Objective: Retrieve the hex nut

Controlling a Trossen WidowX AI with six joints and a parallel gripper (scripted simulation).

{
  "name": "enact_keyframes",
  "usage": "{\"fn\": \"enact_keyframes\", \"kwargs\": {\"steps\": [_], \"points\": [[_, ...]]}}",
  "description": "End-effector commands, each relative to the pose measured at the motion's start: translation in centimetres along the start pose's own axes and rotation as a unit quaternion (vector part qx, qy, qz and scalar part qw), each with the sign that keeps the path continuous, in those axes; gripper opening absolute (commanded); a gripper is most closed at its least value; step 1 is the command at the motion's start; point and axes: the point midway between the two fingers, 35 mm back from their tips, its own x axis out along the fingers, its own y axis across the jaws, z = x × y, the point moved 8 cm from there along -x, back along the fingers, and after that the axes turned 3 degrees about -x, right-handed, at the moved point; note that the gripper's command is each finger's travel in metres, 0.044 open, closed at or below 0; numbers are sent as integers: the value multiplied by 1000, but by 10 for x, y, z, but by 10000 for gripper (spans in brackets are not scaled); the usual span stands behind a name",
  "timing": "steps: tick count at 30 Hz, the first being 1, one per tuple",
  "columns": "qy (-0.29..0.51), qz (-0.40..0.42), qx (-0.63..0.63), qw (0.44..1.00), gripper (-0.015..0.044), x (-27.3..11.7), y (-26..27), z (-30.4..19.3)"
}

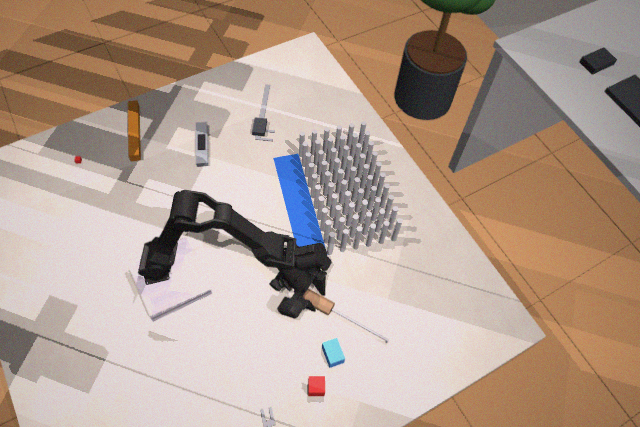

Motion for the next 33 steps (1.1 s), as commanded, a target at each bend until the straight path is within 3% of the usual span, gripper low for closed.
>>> {"fn": "enact_keyframes", "kwargs": {"steps": [1,8,14,33], "points": [[0,2,-2,1000,195,2,0,1],[0,2,-2,1000,148,2,0,1],[0,2,-2,1000,0,-19,-3,-22],[0,1,0,1000,0,-135,3,-93]]}}
